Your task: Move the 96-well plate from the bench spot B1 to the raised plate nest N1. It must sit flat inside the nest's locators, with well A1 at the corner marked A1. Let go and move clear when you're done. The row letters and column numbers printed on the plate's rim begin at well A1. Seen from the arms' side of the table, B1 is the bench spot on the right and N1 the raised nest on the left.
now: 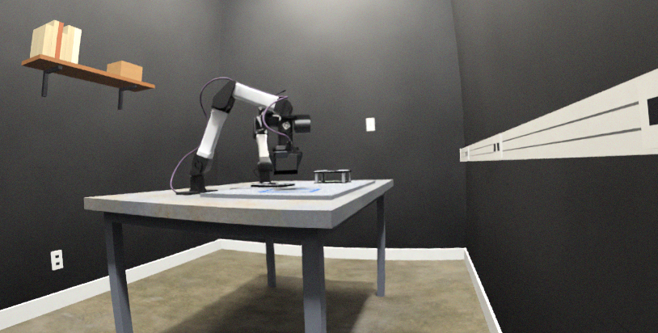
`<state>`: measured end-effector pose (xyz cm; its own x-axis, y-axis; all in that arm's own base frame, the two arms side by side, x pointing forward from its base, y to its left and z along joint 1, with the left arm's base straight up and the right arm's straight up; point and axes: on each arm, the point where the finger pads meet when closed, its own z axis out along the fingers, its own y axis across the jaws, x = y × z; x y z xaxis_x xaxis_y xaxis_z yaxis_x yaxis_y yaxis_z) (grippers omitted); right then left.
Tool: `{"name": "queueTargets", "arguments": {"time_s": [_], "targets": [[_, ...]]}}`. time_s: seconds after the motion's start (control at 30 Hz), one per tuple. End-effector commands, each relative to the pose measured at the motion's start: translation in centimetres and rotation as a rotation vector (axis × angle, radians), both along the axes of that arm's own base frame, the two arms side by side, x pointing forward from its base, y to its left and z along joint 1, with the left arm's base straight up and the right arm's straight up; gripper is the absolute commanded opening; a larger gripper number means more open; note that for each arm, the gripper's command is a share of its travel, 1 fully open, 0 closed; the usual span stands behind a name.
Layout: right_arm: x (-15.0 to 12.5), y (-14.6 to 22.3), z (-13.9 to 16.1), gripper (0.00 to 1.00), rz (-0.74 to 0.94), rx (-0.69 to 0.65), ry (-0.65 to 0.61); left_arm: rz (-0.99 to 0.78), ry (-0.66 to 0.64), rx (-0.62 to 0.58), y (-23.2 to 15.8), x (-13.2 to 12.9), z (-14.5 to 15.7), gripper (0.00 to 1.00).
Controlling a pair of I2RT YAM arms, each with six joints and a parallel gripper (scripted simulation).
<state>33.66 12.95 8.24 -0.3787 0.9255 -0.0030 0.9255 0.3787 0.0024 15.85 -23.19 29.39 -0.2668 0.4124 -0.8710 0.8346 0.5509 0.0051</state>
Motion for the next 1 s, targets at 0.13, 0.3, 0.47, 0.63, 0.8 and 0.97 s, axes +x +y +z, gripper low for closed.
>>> {"name": "queueTargets", "arguments": {"time_s": [0.13,0.3,0.47,0.63,0.8,0.97], "targets": [[-4.0,5.1,0.6,0.81,0.404,0.009,-0.032,-0.016,0.053,0.073,3.5,-2.9,-1.1,1.0],[-8.6,10.1,0.0,0.81,0.745,0.004,-0.013,-0.025,0.046,0.063,4.0,-3.5,-0.9,1.0],[-11.7,13.9,-0.5,0.81,0.985,-0.007,0.014,-0.035,0.048,0.069,4.5,-4.0,-1.0,1.0],[-13.1,15.3,-0.6,0.81,1.078,-0.011,0.02,-0.037,0.05,0.073,4.8,-4.3,-1.1,1.0],[-14.5,17.0,-0.6,0.81,1.169,-0.01,0.014,-0.037,0.057,0.085,5.1,-4.5,-1.4,1.0],[-14.5,17.2,-0.2,0.81,1.162,-0.005,0.001,-0.037,0.059,0.088,5.2,-4.5,-1.5,1.0]]}}
